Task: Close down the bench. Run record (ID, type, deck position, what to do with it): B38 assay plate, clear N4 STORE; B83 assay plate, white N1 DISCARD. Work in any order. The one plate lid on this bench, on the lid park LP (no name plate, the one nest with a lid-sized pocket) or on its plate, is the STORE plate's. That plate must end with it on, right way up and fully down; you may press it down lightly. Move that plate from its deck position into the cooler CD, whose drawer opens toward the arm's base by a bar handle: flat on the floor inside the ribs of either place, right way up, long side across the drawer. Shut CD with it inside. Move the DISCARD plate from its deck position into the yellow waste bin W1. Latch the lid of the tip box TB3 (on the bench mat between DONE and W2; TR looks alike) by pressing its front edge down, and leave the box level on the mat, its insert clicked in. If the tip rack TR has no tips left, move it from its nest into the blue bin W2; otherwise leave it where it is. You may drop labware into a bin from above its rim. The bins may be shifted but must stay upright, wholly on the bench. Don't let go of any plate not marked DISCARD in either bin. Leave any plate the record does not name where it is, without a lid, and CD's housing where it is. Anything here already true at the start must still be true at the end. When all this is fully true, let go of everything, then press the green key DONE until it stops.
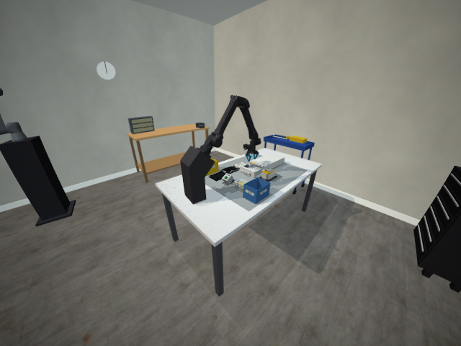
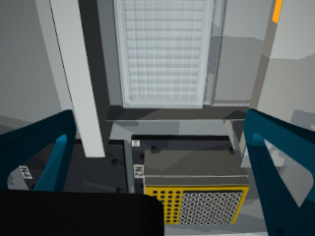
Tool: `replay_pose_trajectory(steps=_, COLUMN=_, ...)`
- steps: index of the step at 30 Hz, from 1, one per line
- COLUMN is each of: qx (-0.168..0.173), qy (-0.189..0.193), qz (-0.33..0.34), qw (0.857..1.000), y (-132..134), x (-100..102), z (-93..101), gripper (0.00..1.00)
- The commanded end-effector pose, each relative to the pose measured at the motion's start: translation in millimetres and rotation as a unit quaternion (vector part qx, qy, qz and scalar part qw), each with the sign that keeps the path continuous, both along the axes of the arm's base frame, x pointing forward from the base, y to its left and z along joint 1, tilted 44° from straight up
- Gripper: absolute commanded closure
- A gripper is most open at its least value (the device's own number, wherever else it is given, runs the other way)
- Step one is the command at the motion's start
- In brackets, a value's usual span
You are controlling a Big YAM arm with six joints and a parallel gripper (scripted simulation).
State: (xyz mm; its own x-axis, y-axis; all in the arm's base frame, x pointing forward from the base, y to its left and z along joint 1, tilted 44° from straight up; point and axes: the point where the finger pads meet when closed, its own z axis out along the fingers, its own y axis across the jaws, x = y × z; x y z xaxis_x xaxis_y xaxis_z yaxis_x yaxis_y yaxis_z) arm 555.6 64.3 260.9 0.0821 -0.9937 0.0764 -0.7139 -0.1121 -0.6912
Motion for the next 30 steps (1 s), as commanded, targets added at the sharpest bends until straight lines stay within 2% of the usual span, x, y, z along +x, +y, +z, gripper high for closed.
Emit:
replay_pose_trajectory(steps=1, qx=0.003, qy=0.0, qz=0.0, qw=1.0, y=5.0, x=4.6, z=1.5, gripper=0.0)
replay_pose_trajectory(steps=18, qx=0.003, qy=0.0, qz=0.0, qw=1.0, y=5.0, x=4.6, z=1.5, gripper=0.0)
replay_pose_trajectory(steps=19, qx=0.0, qy=-0.01, qz=-0.002, qw=1.0, y=-5.9, x=12.1, z=14.6, gripper=1.0)
replay_pose_trajectory(steps=20, qx=-0.001, qy=-0.001, qz=-0.001, qw=1.0, y=-7.2, x=2.7, z=-5.6, gripper=1.0)
replay_pose_trajectory(steps=21, qx=0.001, qy=-0.018, qz=-0.001, qw=1.0, y=-8.2, x=-4.3, z=9.8, gripper=1.0)
replay_pose_trajectory(steps=22, qx=0.001, qy=-0.021, qz=-0.001, qw=1.0, y=-8.7, x=-7.4, z=9.4, gripper=1.0)
replay_pose_trajectory(steps=26, qx=0.001, qy=-0.02, qz=0.004, qw=1.0, y=-5.6, x=-17.4, z=-3.9, gripper=1.0)
replay_pose_trajectory(steps=28, qx=0.001, qy=-0.02, qz=0.004, qw=1.0, y=-5.6, x=-17.4, z=-3.9, gripper=1.0)
replay_pose_trajectory(steps=29, qx=0.001, qy=-0.012, qz=0.002, qw=1.0, y=-6.3, x=-17.9, z=-15.7, gripper=1.0)
replay_pose_trajectory(steps=30, qx=0.002, qy=-0.02, qz=0.002, qw=1.0, y=-7.5, x=-22.1, z=-10.6, gripper=1.0)
